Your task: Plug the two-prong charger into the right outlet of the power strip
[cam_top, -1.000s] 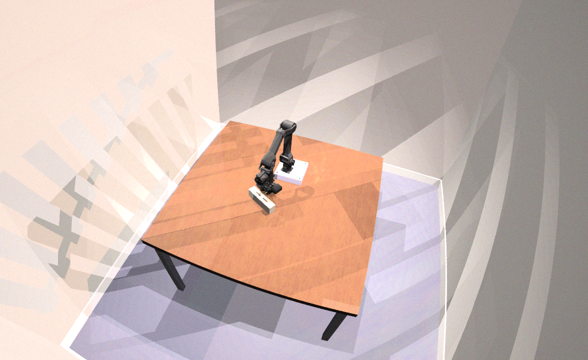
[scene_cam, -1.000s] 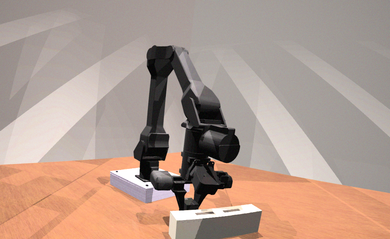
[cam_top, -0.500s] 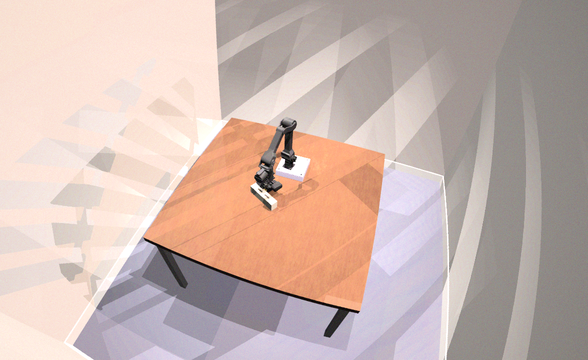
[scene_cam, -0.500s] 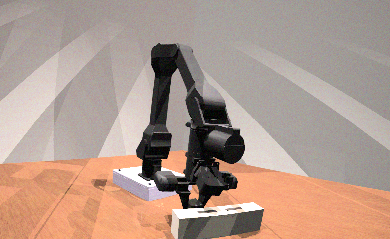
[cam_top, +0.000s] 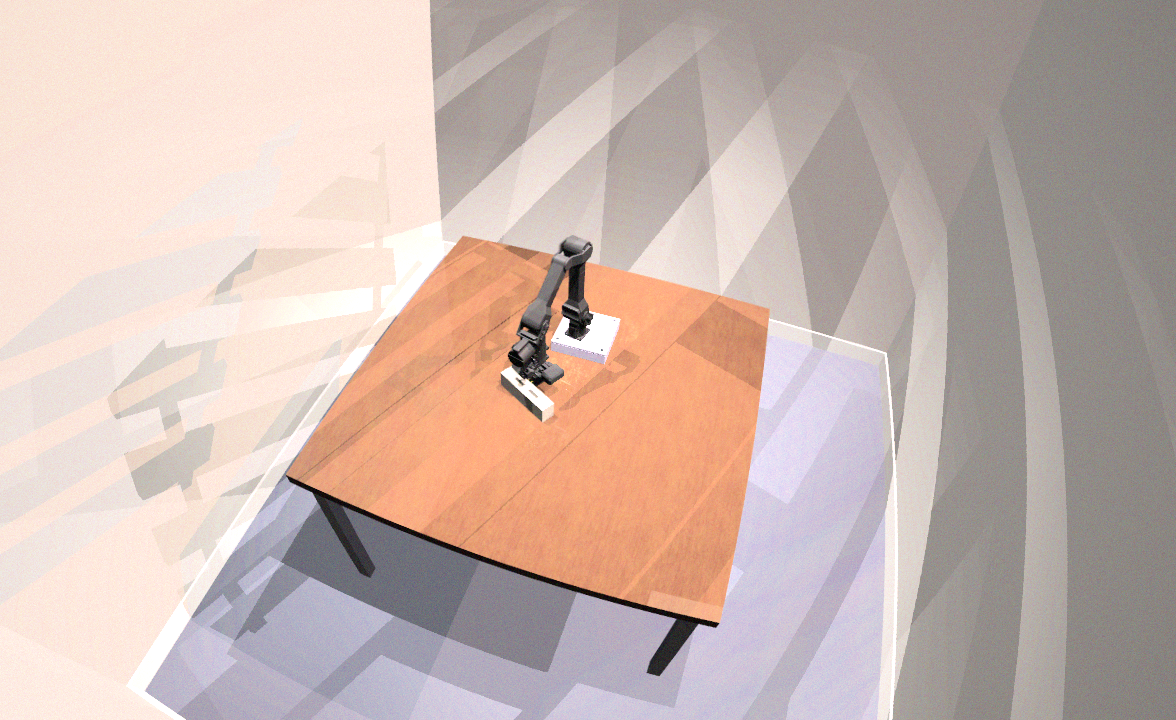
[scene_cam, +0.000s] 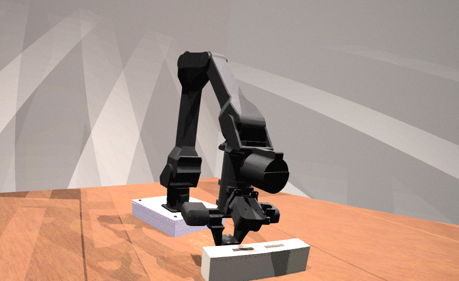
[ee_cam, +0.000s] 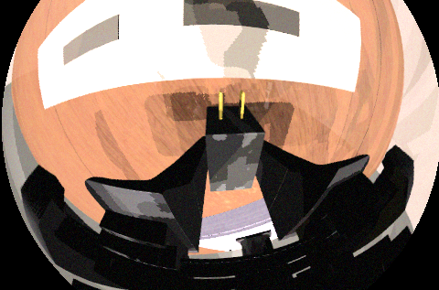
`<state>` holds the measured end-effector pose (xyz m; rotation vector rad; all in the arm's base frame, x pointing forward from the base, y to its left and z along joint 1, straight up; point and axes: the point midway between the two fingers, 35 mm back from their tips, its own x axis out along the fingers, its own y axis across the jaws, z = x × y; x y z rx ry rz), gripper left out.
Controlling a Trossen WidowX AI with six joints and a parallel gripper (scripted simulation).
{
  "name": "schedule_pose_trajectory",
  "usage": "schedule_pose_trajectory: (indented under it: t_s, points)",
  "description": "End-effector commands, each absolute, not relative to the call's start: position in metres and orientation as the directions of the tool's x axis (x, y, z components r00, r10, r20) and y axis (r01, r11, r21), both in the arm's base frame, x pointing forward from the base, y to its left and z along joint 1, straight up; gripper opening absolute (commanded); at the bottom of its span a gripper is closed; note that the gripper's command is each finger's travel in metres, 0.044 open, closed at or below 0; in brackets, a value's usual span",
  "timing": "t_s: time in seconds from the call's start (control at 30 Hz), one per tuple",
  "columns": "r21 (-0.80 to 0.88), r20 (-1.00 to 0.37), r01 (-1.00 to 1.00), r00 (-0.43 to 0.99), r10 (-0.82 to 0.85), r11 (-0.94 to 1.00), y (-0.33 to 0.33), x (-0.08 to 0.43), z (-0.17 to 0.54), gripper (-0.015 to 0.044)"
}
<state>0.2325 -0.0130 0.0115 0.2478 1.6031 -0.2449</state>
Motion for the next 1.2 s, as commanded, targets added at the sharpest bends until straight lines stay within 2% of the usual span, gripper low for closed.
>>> schedule_pose_trajectory:
  t_s: [0.0,1.17]
  points:
    - [-0.002,-0.999,0.308,-0.045,0.013,0.951,-0.0125,0.2346,0.011,0.0]
    - [-0.002,-0.999,0.308,-0.045,0.012,0.951,-0.0136,0.2385,0.0112,0.0]
